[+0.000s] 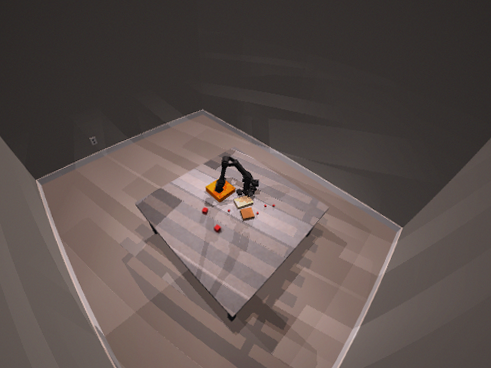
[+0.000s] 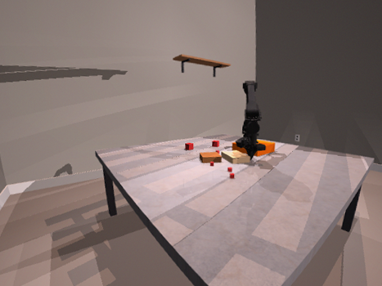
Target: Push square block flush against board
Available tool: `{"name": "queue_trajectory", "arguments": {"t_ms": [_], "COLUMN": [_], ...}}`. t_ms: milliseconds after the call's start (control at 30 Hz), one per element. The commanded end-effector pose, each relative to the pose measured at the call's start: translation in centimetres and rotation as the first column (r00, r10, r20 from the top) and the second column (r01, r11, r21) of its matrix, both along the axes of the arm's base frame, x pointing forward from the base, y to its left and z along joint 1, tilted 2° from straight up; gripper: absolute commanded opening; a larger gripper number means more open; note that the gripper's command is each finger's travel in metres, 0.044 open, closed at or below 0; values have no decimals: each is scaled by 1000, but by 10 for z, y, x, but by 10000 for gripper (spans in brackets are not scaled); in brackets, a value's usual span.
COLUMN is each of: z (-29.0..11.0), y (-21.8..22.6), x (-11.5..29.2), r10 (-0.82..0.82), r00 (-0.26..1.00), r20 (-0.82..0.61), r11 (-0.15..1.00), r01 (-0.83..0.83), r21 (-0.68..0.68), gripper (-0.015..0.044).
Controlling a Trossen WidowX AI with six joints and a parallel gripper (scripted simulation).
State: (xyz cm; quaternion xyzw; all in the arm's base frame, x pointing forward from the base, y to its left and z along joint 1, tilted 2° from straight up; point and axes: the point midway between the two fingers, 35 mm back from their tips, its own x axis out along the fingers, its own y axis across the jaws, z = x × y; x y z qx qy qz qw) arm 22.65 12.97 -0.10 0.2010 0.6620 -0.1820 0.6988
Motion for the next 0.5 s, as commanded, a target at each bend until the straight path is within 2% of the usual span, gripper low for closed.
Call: {"name": "queue_trajectory", "arguments": {"t_ms": [0, 467], "z": [1, 2], "y": [-2, -9], "x": [7, 20], "r10": [3, 3], "r00": [1000, 1000], "r20": [5, 6], "r11": [1000, 1000], "r01": [-3, -3], "r21": [0, -1], "gripper": [0, 0]}}
